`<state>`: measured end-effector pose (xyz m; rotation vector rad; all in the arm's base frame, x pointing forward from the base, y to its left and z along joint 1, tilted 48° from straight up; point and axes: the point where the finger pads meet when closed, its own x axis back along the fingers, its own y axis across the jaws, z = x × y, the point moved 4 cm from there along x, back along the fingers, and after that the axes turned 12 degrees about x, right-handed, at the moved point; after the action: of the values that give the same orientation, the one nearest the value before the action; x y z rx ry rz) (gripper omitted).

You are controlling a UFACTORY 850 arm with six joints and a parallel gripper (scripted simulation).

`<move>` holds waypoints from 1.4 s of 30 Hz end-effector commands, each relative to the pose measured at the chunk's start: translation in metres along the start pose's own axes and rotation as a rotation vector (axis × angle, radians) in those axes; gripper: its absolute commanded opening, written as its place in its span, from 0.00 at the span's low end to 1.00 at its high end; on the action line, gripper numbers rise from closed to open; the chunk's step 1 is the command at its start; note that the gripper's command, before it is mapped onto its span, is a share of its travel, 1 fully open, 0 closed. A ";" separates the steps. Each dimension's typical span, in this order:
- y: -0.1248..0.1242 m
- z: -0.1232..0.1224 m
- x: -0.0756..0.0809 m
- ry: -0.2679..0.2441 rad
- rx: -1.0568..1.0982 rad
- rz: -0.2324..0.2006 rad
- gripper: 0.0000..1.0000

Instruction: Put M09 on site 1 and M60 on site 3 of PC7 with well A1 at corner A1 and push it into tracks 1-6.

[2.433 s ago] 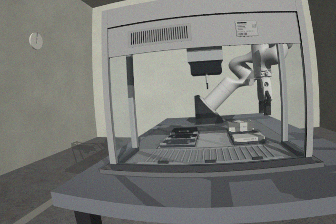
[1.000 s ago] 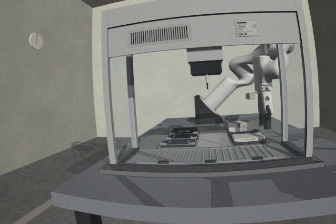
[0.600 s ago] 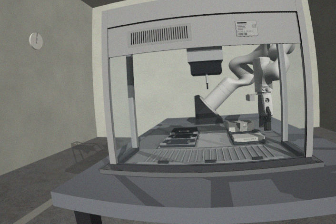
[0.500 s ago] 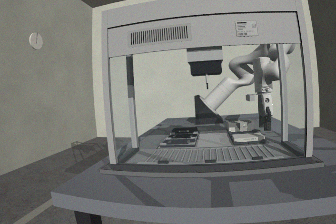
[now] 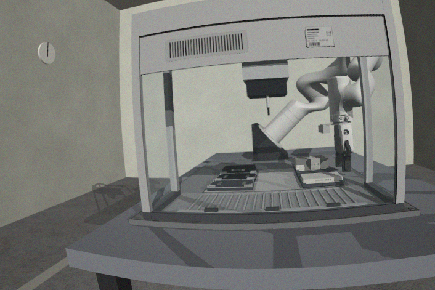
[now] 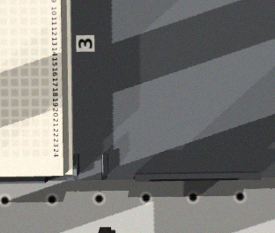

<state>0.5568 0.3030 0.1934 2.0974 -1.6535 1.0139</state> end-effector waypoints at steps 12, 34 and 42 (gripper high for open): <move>-0.001 0.000 -0.008 0.000 0.001 0.002 1.00; 0.000 0.003 -0.011 0.000 0.001 0.002 1.00; 0.001 0.007 -0.011 0.000 0.001 0.002 1.00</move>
<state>0.5564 0.3084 0.1818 2.0974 -1.6535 1.0138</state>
